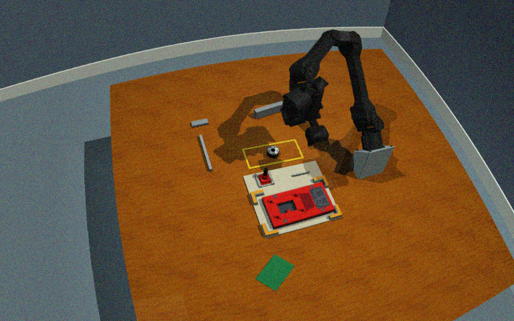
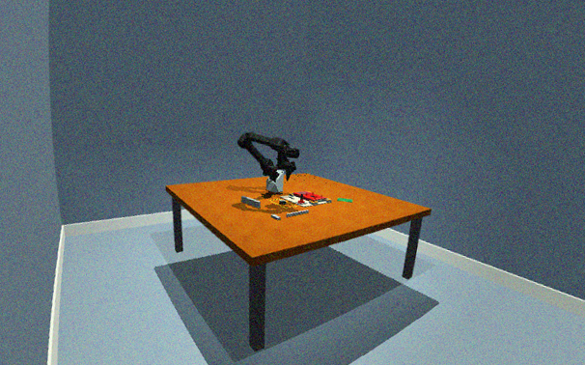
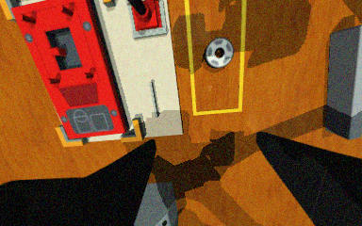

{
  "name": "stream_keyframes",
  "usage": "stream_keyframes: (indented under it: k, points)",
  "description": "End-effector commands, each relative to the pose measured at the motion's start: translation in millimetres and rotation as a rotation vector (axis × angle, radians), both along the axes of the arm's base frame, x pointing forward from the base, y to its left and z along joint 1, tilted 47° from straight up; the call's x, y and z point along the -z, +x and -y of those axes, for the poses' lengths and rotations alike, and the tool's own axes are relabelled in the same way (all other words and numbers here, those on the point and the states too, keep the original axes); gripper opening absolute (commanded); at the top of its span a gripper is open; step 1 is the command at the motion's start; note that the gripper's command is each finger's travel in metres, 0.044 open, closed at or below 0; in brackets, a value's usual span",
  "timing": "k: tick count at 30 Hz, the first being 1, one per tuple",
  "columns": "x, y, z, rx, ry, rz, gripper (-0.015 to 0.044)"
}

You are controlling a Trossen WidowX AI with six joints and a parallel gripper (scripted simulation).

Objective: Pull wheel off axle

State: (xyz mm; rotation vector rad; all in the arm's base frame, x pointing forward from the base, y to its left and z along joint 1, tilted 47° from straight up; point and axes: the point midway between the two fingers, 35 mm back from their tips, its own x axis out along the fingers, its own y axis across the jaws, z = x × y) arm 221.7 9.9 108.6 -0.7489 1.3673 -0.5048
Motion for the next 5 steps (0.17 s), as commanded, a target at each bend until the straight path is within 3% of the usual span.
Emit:
stream_keyframes:
  k: [1, 5]
  points:
    - [0.7, -1.4, 0.3, 0.004, 0.001, -0.001, 0.044]
    - [0.7, -1.4, 0.3, 0.004, 0.001, -0.001, 0.044]
